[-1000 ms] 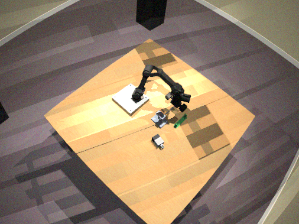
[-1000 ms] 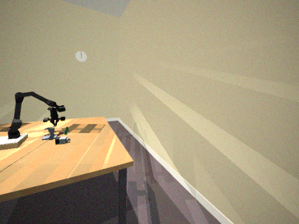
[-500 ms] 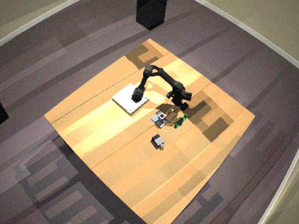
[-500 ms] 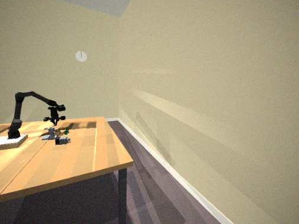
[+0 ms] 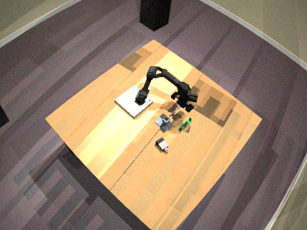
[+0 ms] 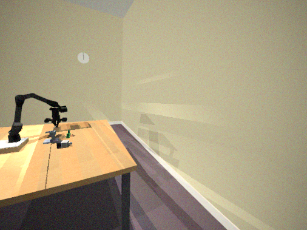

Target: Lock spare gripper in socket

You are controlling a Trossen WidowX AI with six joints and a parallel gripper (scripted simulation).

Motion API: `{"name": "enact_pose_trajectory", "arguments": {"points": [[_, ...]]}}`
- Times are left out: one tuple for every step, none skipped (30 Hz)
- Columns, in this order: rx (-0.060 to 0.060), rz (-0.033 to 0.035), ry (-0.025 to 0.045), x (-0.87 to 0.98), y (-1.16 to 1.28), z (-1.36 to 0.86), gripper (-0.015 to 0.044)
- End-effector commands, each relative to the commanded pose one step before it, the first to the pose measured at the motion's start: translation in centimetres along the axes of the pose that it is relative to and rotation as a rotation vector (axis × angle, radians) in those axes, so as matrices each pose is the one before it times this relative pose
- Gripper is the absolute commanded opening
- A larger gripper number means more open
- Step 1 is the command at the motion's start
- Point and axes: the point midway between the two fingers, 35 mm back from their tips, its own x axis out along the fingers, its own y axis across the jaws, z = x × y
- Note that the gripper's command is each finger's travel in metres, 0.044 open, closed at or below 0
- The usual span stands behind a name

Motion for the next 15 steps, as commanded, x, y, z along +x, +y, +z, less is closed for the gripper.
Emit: {"name": "enact_pose_trajectory", "arguments": {"points": [[-0.0021, -0.00399, -0.00225, -0.716, -0.015, 0.122, 0.0000], [0.0025, 0.00434, 0.00249, 0.577, 0.012, -0.102, 0.0013], [0.0000, 0.00000, 0.00000, 0.000, 0.000, 0.000, 0.0006], [0.0000, 0.00000, 0.00000, 0.000, 0.000, 0.000, 0.0000], [0.0000, 0.00000, 0.00000, 0.000, 0.000, 0.000, 0.0000], [0.0000, 0.00000, 0.00000, 0.000, 0.000, 0.000, 0.0000], [0.0000, 0.00000, 0.00000, 0.000, 0.000, 0.000, 0.0000], [-0.0002, -0.00002, -0.00002, -0.011, -0.048, 0.027, 0.0000], [-0.0006, -0.00005, -0.00005, -0.031, -0.144, 0.080, 0.0000], [-0.0009, -0.00008, -0.00009, -0.050, -0.239, 0.132, 0.0000], [-0.0011, -0.00010, -0.00010, -0.058, -0.287, 0.158, 0.0000], [-0.0011, -0.00010, -0.00010, -0.055, -0.286, 0.156, 0.0000], [-0.0011, -0.00010, -0.00010, -0.053, -0.285, 0.154, 0.0000], [-0.0011, -0.00010, -0.00010, -0.050, -0.285, 0.153, 0.0000], [-0.0011, -0.00009, -0.00010, -0.047, -0.284, 0.151, 0.0000]]}}
